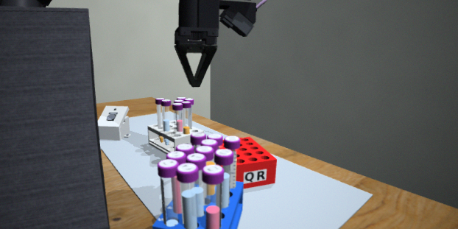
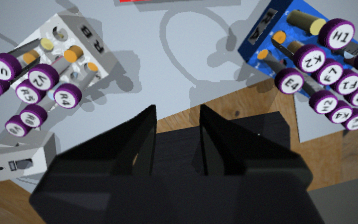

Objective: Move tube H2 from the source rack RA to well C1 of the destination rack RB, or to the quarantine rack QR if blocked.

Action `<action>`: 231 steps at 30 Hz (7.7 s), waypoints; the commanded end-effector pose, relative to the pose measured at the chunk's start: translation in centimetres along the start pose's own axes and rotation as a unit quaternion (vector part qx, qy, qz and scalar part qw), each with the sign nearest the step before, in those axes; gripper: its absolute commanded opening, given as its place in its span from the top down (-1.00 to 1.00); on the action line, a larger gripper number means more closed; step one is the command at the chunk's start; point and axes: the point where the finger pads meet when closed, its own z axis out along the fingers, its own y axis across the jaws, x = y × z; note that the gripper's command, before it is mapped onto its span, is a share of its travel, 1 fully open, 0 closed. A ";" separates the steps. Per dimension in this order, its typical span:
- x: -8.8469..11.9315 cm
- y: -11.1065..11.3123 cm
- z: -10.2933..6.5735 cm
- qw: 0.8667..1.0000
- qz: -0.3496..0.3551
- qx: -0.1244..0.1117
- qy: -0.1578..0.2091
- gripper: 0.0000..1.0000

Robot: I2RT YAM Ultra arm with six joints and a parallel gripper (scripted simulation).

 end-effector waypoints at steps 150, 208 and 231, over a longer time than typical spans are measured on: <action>3.8 -14.0 1.9 0.808 0.589 -0.006 0.006 0.40; 2.0 -14.9 5.3 0.809 0.588 -0.007 -0.017 0.40; 3.0 -14.1 6.1 0.809 0.587 -0.006 -0.010 0.40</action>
